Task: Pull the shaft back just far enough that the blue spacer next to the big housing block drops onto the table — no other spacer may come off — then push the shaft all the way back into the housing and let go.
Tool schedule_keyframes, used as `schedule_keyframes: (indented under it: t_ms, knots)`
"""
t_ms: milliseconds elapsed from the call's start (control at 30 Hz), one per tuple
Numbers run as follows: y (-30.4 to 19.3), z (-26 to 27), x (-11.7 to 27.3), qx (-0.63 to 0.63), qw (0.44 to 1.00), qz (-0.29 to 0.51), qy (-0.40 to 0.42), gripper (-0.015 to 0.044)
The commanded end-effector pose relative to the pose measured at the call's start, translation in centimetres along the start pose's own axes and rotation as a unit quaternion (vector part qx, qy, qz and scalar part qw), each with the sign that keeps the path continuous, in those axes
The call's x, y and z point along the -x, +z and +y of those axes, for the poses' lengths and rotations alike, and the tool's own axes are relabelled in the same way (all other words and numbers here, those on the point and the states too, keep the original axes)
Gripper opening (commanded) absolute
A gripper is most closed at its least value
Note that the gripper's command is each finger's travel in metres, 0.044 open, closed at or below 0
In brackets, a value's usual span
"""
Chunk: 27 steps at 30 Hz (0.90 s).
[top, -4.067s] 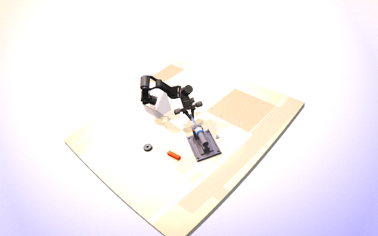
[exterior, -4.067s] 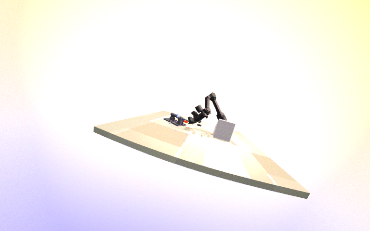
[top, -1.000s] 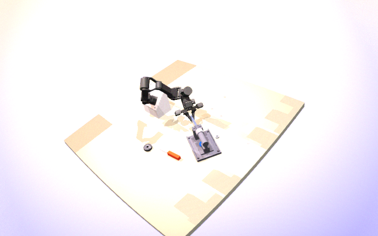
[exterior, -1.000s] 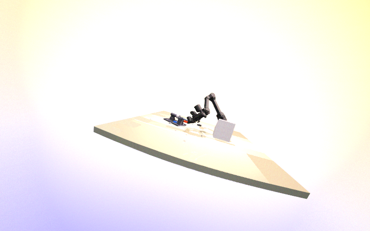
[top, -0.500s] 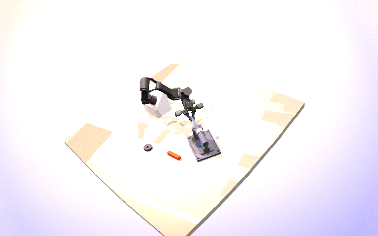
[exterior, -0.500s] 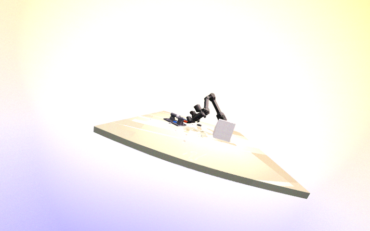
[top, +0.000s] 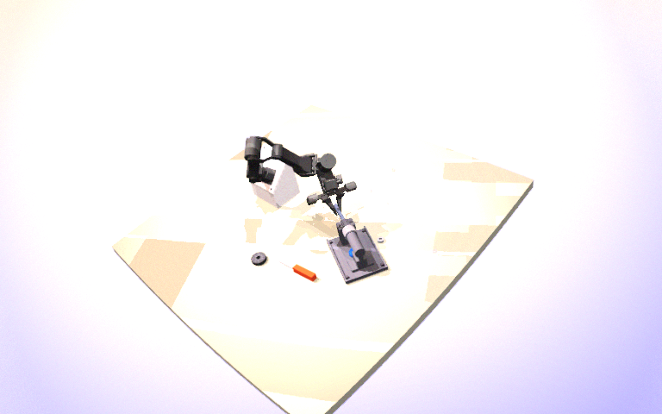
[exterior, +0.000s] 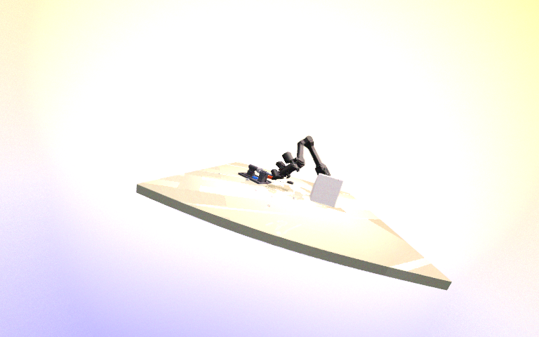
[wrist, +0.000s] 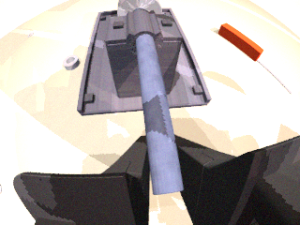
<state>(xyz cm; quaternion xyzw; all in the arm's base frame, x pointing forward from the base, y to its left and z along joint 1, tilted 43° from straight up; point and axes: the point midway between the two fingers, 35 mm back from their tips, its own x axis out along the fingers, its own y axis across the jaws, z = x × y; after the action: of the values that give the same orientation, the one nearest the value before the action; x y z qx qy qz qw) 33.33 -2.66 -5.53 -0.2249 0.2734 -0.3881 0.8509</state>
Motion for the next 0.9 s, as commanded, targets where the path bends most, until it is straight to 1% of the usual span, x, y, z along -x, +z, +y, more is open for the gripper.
schedule_keyframes:
  t_ms: [0,867]
  knots:
    - [0.23,-0.02,-0.10,-0.002,1.000,-0.001,0.000,0.0000]
    - [0.83,-0.04,-0.70,-0.002,1.000,-0.001,-0.001,0.0000]
